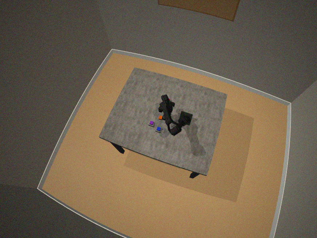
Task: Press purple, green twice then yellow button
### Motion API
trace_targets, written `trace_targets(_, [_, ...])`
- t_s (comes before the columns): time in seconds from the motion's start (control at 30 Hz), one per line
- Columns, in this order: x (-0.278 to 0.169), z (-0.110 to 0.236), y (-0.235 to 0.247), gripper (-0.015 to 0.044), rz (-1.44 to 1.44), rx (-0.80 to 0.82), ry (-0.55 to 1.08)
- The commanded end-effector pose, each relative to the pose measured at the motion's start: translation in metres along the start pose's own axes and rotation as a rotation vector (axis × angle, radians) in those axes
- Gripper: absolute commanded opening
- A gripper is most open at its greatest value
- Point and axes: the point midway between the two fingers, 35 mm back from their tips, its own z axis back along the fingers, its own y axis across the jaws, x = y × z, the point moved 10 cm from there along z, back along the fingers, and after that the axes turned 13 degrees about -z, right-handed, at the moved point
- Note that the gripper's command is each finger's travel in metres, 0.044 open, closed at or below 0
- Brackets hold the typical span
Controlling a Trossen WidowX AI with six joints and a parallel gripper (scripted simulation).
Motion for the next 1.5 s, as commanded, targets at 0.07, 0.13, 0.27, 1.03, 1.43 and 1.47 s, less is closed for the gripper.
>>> trace_targets(0.07, [0.0, -0.006, 0.0, 0.002, 0.003, -0.003, 0.002])
trace_targets(0.13, [0.0, -0.009, 0.0, 0.002, 0.003, -0.003, 0.002])
trace_targets(0.27, [0.0, -0.016, 0.0, 0.002, 0.003, -0.003, 0.002])
trace_targets(1.03, [-0.001, -0.031, 0.0, 0.002, 0.003, -0.001, 0.003])
trace_targets(1.43, [0.0, 0.003, 0.0, 0.002, 0.003, -0.002, 0.003])
trace_targets(1.47, [0.0, 0.003, 0.0, 0.002, 0.003, -0.002, 0.003])
